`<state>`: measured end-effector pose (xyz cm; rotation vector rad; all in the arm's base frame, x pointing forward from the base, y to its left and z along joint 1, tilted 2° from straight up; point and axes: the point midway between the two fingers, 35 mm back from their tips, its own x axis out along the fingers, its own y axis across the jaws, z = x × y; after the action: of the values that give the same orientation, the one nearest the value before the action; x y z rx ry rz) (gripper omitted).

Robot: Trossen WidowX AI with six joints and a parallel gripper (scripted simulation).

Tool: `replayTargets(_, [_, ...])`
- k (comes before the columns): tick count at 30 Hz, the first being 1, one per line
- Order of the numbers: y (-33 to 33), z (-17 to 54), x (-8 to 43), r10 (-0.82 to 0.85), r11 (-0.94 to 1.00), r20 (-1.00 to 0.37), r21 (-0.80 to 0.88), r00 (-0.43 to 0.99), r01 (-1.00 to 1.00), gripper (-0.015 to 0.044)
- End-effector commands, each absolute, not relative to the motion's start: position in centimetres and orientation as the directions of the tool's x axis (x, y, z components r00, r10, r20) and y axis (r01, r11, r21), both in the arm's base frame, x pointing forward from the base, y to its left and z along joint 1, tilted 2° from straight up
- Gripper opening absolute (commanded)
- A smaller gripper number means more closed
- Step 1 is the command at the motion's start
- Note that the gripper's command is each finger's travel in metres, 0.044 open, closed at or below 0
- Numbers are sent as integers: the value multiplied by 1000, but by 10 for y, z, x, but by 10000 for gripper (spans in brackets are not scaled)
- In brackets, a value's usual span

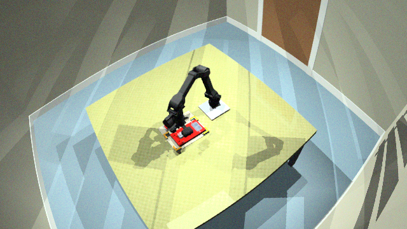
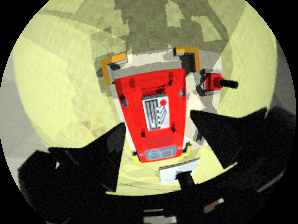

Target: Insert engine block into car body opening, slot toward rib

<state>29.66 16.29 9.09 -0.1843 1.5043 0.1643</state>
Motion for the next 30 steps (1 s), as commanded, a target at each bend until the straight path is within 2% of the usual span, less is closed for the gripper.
replayTargets(1, [162, 93, 297, -8, 974, -998, -22, 63, -225, 387])
replayTargets(16, [162, 93, 297, -8, 974, -998, -22, 63, -225, 0])
replayTargets(30, [162, 93, 297, -8, 974, -998, -22, 63, -225, 0])
